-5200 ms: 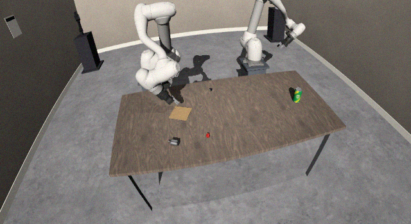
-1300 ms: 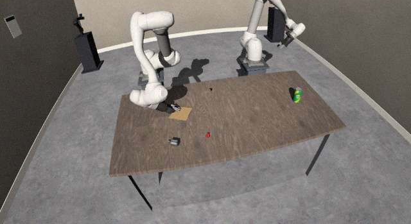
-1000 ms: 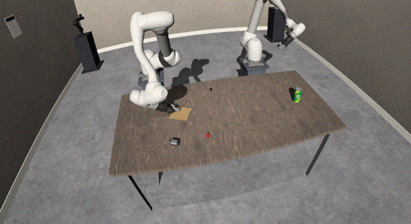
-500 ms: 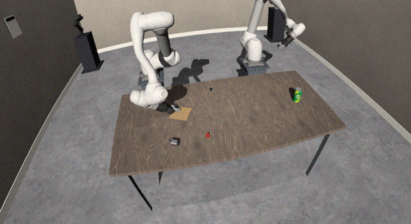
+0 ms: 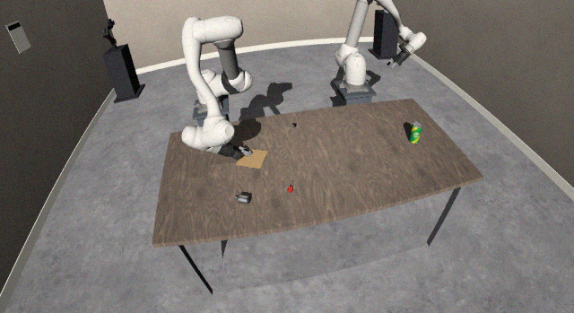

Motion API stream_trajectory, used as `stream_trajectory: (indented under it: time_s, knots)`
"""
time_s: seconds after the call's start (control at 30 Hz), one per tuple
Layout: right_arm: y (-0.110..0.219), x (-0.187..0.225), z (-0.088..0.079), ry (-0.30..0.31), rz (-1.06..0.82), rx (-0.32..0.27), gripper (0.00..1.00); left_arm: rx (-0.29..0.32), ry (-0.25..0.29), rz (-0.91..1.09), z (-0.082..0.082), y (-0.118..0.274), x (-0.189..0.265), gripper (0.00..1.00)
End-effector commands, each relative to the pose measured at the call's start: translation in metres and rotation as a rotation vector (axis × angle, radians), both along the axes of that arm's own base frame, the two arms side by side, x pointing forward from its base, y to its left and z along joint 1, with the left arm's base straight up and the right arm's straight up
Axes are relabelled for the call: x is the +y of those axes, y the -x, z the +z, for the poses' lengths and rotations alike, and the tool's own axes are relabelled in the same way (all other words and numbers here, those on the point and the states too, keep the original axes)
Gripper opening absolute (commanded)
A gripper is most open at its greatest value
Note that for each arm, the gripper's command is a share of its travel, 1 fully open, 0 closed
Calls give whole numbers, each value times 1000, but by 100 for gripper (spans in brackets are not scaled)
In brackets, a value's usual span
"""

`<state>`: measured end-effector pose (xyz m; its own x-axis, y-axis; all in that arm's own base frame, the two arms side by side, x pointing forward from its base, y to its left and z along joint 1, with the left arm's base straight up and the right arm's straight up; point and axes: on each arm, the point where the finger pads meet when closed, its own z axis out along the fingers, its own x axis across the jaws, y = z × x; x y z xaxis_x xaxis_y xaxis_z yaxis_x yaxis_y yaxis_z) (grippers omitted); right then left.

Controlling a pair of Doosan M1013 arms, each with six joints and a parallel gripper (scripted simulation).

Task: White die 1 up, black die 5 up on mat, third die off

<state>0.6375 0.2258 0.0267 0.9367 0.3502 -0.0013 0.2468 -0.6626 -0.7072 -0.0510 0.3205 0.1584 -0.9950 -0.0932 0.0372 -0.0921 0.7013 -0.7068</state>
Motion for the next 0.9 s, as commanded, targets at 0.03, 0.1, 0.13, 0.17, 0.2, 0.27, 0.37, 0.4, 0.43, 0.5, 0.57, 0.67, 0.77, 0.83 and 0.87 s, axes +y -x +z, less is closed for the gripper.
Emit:
stream_trajectory:
  time_s: [0.03, 0.1, 0.13, 0.17, 0.2, 0.27, 0.37, 0.4, 0.43, 0.5, 0.57, 0.67, 0.77, 0.83, 0.87]
  knots:
    - [0, 0, 1, 0, 0, -1, 40, 0, -1, 0, 0, 0, 0, 100]
    - [0, 0, 1, 0, 0, -1, 40, 0, -1, 0, 0, 0, 0, 100]
    - [0, 0, 1, 0, 0, -1, 40, 0, -1, 0, 0, 0, 0, 100]
    - [0, 0, 1, 0, 0, -1, 40, 0, -1, 0, 0, 0, 0, 100]
    - [0, 0, 1, 0, 0, -1, 40, 0, -1, 0, 0, 0, 0, 100]
    - [0, 0, 1, 0, 0, -1, 40, 0, -1, 0, 0, 0, 0, 100]
    - [0, 0, 1, 0, 0, -1, 40, 0, -1, 0, 0, 0, 0, 100]
    - [0, 0, 1, 0, 0, -1, 40, 0, -1, 0, 0, 0, 0, 100]
    - [0, 0, 1, 0, 0, -1, 40, 0, -1, 0, 0, 0, 0, 100]
    - [0, 0, 1, 0, 0, -1, 40, 0, -1, 0, 0, 0, 0, 100]
    - [0, 0, 1, 0, 0, -1, 40, 0, -1, 0, 0, 0, 0, 100]
    - [0, 0, 1, 0, 0, -1, 40, 0, -1, 0, 0, 0, 0, 100]
    - [0, 0, 1, 0, 0, -1, 40, 0, -1, 0, 0, 0, 0, 100]
    - [0, 0, 1, 0, 0, -1, 46, 0, -1, 0, 0, 0, 0, 100]
    - [0, 0, 1, 0, 0, -1, 46, 0, -1, 0, 0, 0, 0, 100]
